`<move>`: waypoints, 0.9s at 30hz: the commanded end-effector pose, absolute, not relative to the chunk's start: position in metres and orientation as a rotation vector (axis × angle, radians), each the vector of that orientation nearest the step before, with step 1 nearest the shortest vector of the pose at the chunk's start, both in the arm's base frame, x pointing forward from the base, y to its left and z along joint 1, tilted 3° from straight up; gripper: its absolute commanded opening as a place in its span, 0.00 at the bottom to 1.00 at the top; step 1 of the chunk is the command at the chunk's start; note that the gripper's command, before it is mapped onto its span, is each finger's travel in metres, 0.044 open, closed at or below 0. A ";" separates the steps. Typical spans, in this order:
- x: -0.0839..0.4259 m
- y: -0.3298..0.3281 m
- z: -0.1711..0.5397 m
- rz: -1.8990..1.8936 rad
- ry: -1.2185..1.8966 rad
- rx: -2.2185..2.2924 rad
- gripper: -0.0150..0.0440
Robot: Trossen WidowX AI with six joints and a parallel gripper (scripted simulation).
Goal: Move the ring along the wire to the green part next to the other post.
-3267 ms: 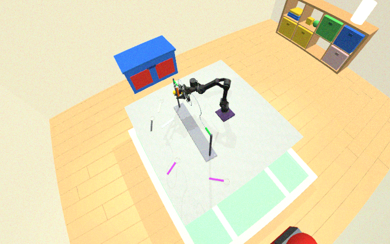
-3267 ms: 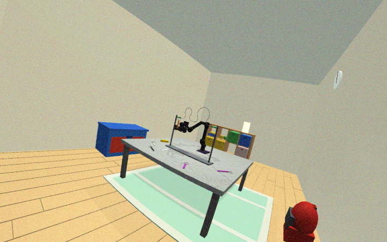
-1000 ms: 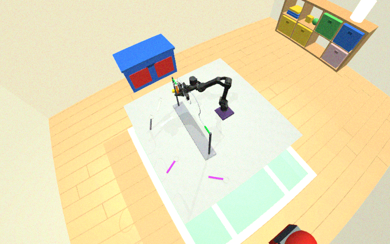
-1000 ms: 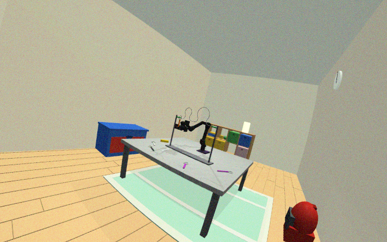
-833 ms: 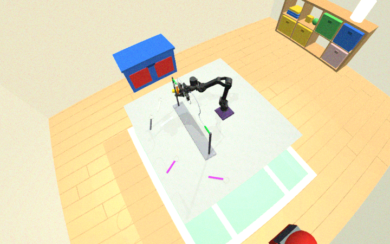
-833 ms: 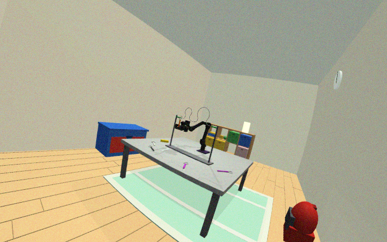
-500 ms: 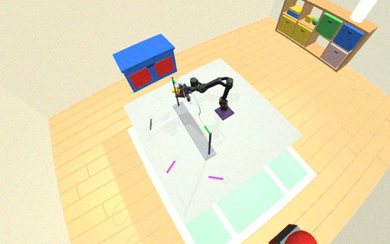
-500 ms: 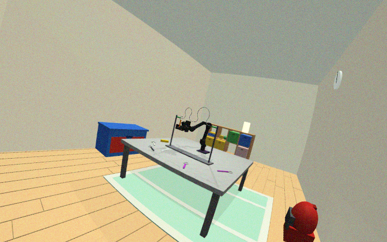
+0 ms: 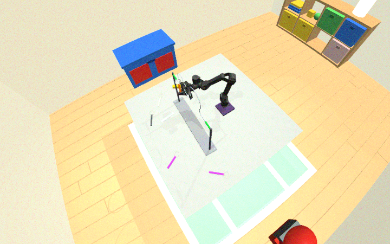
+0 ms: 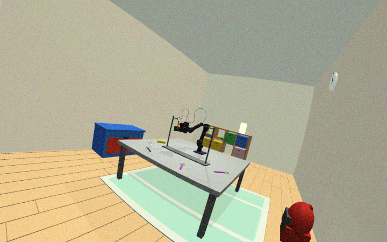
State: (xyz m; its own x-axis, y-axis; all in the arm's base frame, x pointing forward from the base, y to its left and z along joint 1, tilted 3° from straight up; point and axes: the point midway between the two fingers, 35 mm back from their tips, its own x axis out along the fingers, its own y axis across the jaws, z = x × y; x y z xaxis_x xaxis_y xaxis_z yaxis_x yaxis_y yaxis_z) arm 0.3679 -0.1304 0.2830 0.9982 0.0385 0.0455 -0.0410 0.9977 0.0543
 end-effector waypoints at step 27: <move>0.341 -0.042 0.312 0.105 0.142 0.611 0.00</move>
